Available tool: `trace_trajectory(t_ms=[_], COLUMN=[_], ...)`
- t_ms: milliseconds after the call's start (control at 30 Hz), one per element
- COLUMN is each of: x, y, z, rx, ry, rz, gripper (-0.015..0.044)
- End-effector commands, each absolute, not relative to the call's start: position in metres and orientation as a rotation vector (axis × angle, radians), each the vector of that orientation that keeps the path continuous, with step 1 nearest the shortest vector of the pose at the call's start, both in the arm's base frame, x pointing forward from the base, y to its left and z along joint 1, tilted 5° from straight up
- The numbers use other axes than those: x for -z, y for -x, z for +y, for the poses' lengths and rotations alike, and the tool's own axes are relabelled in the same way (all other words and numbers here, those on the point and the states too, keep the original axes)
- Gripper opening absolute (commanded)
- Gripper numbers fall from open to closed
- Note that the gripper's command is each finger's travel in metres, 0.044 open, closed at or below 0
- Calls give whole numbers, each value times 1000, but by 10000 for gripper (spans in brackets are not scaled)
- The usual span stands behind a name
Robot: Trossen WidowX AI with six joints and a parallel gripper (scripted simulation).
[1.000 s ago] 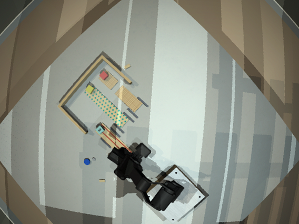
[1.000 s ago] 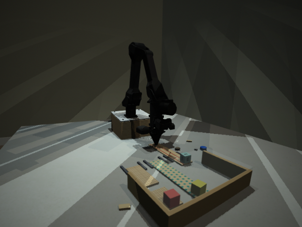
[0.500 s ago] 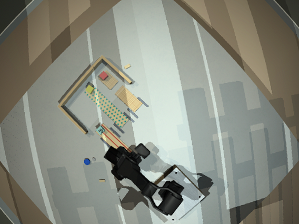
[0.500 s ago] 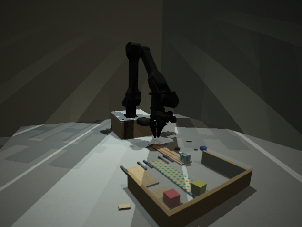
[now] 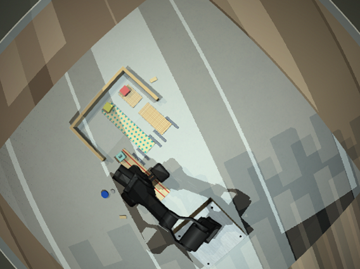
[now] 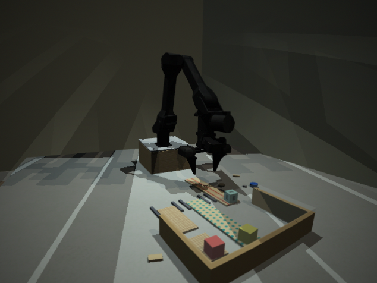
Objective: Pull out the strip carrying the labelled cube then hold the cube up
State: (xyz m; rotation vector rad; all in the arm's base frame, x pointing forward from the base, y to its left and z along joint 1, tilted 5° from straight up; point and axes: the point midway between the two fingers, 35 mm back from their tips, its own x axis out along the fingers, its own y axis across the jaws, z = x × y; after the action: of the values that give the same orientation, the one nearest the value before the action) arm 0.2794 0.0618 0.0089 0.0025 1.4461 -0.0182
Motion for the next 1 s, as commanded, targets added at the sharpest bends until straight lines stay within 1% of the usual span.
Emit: trace_trajectory(t_ms=[0,967], x=[-12,-39], y=[-295,-397], z=[64,75], rx=[21,20], ry=[-4,-5], rz=[1455,1445], gripper=[440,440])
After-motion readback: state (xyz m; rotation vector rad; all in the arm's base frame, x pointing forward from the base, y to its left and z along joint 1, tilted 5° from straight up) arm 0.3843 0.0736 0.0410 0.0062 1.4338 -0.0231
